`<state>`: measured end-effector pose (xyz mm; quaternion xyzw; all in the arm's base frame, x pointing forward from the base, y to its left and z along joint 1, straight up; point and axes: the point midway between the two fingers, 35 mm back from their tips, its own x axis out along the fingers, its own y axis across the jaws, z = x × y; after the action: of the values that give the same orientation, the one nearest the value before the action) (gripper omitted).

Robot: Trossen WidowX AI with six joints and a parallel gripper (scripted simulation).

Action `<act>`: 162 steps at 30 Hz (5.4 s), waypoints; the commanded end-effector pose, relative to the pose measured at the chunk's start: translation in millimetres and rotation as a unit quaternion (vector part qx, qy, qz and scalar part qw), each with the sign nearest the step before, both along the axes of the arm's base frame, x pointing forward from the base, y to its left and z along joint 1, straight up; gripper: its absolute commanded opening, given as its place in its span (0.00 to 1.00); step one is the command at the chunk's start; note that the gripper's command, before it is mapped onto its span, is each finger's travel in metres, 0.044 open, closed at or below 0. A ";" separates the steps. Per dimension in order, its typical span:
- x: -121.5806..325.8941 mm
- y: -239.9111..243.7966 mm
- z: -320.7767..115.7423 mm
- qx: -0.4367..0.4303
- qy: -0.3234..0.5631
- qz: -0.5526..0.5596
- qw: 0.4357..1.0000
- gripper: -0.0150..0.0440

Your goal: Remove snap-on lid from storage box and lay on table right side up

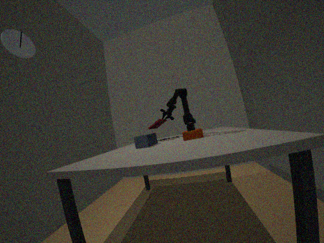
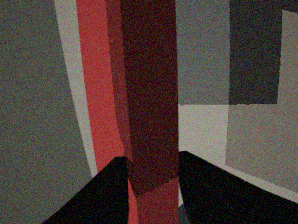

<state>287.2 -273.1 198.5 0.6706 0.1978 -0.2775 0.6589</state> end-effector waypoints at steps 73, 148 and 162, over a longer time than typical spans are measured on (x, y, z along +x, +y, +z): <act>0.8 -0.7 -65.0 -0.003 -0.004 0.004 1.000 0.25; 1.7 -2.1 -125.4 -0.002 -0.004 0.004 1.000 0.25; 1.8 -2.3 -136.7 -0.002 -0.004 0.004 1.000 0.25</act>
<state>288.0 -275.2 61.3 0.6716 0.1990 -0.2771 0.6577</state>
